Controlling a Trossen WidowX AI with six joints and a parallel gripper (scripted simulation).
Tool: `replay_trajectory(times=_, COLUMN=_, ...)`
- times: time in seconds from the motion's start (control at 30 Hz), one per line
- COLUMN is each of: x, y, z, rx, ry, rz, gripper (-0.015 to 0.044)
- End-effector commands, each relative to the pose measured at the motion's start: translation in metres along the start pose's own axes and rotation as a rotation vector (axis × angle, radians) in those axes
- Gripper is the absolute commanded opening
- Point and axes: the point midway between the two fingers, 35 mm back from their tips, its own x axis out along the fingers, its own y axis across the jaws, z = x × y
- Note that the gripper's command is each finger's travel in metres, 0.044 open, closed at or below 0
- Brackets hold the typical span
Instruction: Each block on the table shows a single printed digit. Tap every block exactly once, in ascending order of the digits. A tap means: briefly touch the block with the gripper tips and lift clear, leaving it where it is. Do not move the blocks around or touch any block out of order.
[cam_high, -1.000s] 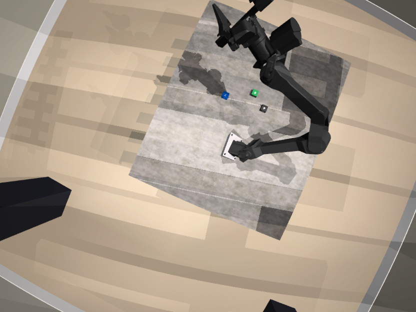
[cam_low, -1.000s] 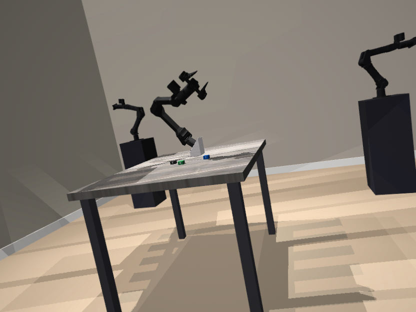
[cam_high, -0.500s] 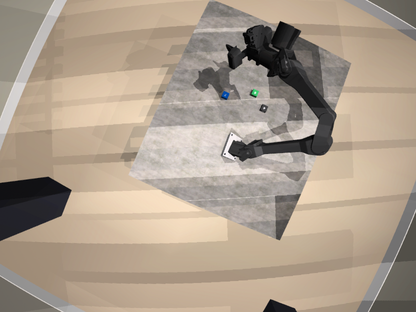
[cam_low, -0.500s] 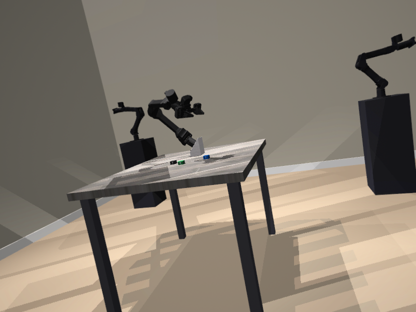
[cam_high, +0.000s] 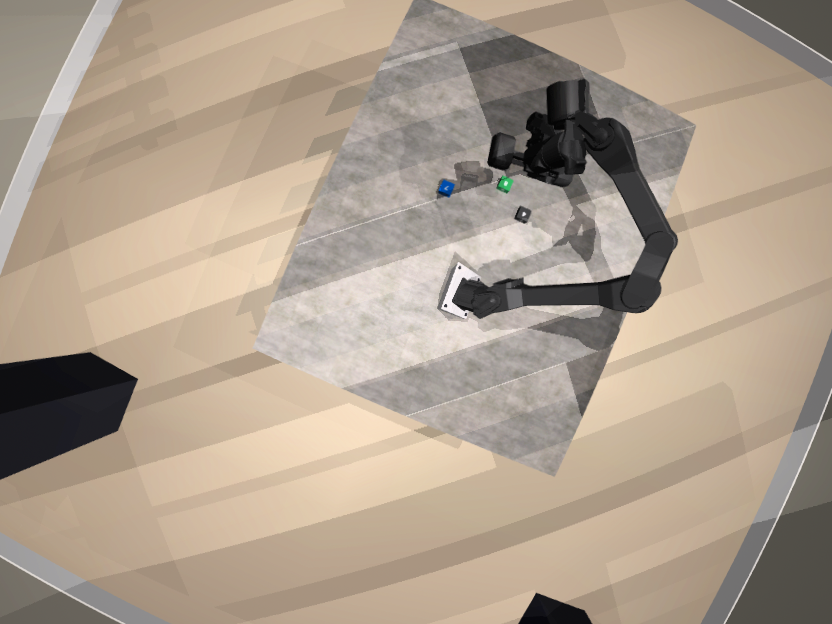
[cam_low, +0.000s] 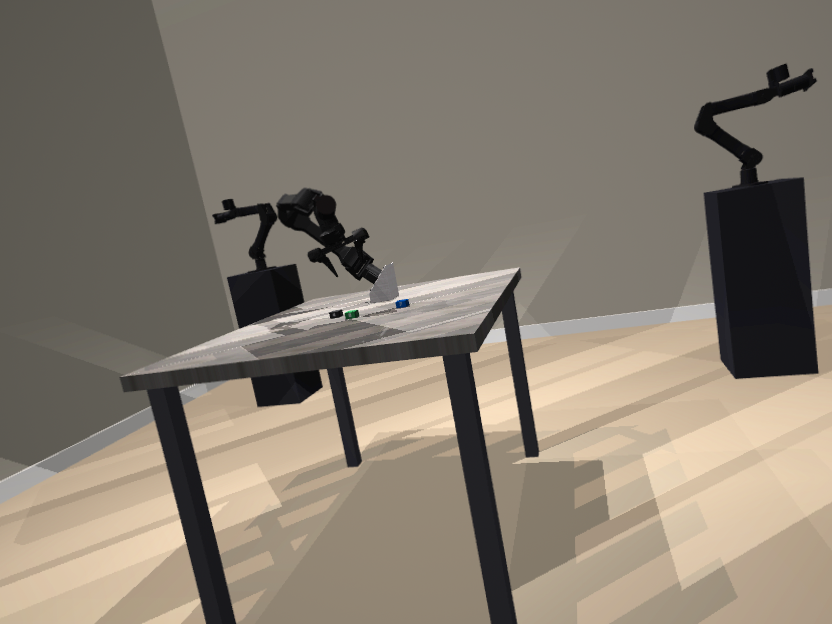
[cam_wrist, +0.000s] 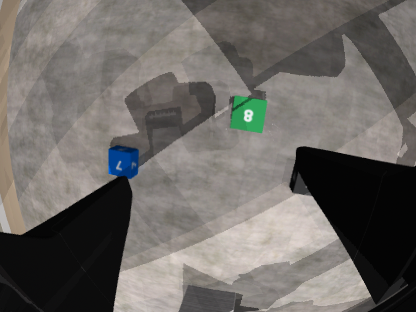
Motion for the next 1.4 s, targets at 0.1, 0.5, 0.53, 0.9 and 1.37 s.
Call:
replay_trajectory(times=0.1, x=-0.015, y=-0.069, z=-0.042, rx=0.257, ry=0.148, rz=-0.272, gripper=0.0400)
replay_trajectory(times=0.5, x=-0.015, y=-0.069, z=-0.042, rx=0.257, ry=0.148, rz=-0.272, gripper=0.0400)
replay_trajectory(times=0.53, x=-0.015, y=-0.069, z=-0.042, rx=0.257, ry=0.148, rz=-0.272, gripper=0.0400)
replay_trajectory(times=0.9, x=-0.014, y=-0.068, z=-0.040, rx=0.257, ry=0.148, rz=-0.271, gripper=0.0400)
replay_trajectory(times=1.37, x=0.009, y=-0.013, z=0.014, rx=0.259, ry=0.145, rz=-0.269, gripper=0.0400)
